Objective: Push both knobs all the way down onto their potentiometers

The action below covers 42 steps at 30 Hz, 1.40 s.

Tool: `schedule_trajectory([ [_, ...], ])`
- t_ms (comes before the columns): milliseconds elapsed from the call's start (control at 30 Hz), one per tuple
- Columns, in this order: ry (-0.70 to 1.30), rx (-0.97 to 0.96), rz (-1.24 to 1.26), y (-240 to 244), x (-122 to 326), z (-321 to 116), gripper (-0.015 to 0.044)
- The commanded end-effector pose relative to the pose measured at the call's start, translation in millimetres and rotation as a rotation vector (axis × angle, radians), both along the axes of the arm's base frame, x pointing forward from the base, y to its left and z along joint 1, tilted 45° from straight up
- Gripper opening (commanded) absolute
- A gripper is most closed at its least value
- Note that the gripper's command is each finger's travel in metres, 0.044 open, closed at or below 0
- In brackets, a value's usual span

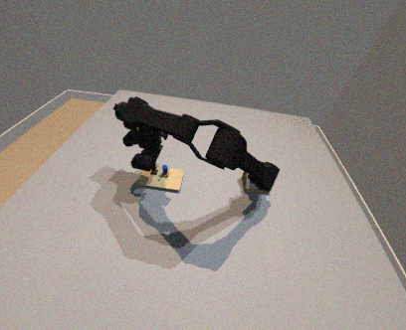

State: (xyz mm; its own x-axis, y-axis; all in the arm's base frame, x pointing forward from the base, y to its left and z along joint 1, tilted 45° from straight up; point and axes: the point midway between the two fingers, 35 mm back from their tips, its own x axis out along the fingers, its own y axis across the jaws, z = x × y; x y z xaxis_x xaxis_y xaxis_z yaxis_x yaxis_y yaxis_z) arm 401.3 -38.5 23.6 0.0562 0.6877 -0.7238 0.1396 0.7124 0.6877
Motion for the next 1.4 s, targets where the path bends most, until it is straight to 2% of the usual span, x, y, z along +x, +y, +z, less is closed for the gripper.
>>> schedule_trajectory([
  [0, 0.005, 0.010, 0.028, 15, 3, -10, 0.0000],
  [800, 0.005, 0.010, 0.028, 15, 3, -11, 0.0000],
  [1367, 0.005, 0.009, 0.028, -3, 3, 7, 0.0000],
])
